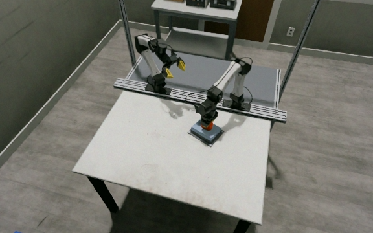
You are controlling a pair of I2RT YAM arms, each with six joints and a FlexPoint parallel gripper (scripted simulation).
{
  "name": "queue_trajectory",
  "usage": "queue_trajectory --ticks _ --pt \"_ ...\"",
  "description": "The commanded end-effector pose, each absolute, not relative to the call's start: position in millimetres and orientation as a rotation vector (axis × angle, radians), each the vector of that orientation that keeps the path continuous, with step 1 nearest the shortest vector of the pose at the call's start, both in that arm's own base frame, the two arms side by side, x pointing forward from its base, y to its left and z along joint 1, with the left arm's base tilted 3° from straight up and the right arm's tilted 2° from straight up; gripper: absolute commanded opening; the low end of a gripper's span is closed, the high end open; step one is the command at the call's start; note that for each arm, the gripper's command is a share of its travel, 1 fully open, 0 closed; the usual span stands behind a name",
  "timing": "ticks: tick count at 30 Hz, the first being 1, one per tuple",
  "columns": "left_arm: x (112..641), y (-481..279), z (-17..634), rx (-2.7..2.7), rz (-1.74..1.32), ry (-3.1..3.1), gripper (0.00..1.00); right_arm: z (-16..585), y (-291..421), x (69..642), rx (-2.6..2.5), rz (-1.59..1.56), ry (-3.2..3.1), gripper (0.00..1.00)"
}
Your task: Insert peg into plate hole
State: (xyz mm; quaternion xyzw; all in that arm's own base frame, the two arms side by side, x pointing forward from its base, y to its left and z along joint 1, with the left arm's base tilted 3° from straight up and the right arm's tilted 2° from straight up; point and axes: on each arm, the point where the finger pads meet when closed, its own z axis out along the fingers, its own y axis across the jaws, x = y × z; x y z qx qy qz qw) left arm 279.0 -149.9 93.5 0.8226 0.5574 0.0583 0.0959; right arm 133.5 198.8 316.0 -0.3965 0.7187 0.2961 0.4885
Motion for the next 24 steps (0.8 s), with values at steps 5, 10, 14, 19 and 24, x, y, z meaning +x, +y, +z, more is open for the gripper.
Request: queue_trajectory --ticks 5,10,14,19,24 --pt "279.6 -149.9 99.6 2.423 0.186 1.648 0.35 314.3 198.2 133.5 -0.955 0.717 1.756 1.0" --pt "281.4 -150.9 101.8 2.418 0.186 1.641 0.57 314.3 198.2 133.5 -0.955 0.717 1.756 1.0" --pt "276.2 -150.9 132.0 2.381 0.223 1.622 0.7 314.3 198.2 133.5 -0.955 0.717 1.756 1.0" --pt "276.2 -150.8 151.9 2.37 0.236 1.615 0.7 314.3 198.2 133.5 -0.955 0.717 1.756 1.0" --pt "273.1 -147.5 144.9 2.414 0.187 1.635 0.7 314.3 198.2 133.5 -0.955 0.717 1.756 1.0"
